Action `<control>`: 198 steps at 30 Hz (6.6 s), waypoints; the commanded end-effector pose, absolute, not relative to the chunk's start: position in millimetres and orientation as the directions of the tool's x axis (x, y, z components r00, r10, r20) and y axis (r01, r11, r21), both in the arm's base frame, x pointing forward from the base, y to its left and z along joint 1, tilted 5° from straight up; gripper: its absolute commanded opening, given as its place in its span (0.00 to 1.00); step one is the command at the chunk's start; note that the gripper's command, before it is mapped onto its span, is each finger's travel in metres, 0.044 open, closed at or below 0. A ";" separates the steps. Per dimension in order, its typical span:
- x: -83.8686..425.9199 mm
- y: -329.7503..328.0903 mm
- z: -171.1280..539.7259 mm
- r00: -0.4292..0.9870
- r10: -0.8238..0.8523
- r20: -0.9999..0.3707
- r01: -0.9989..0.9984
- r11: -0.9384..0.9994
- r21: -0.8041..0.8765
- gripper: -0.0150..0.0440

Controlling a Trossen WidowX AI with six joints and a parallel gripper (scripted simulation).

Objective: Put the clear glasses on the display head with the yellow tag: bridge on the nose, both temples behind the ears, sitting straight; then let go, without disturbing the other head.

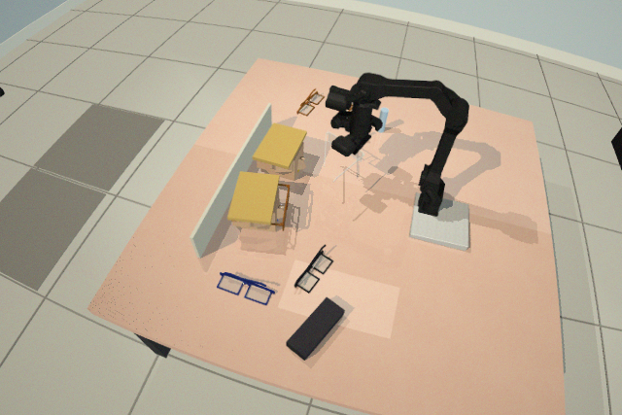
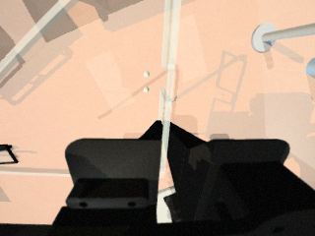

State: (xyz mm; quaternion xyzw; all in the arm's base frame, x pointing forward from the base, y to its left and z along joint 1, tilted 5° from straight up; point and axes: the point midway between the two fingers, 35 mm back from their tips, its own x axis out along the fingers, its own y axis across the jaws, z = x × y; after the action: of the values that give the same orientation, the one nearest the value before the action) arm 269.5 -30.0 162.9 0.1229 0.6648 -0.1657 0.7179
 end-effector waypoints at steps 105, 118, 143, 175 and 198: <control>189.8 -213.6 114.0 0.055 -0.094 -0.994 0.700 0.713 -0.028 0.25; 181.7 -210.2 113.2 0.054 -0.093 -0.994 0.700 0.713 -0.029 0.25; 169.4 -202.5 111.6 0.054 -0.093 -0.994 0.700 0.713 -0.029 0.25; 176.1 -208.8 116.9 0.054 -0.093 -0.994 0.700 0.713 -0.029 0.25; 186.5 -198.1 173.7 0.045 -0.103 -0.994 0.724 0.689 -0.039 0.25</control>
State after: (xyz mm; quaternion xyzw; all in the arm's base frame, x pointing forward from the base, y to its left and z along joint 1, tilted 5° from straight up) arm 179.7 -204.4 171.6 0.2481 0.6212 -0.2977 0.6811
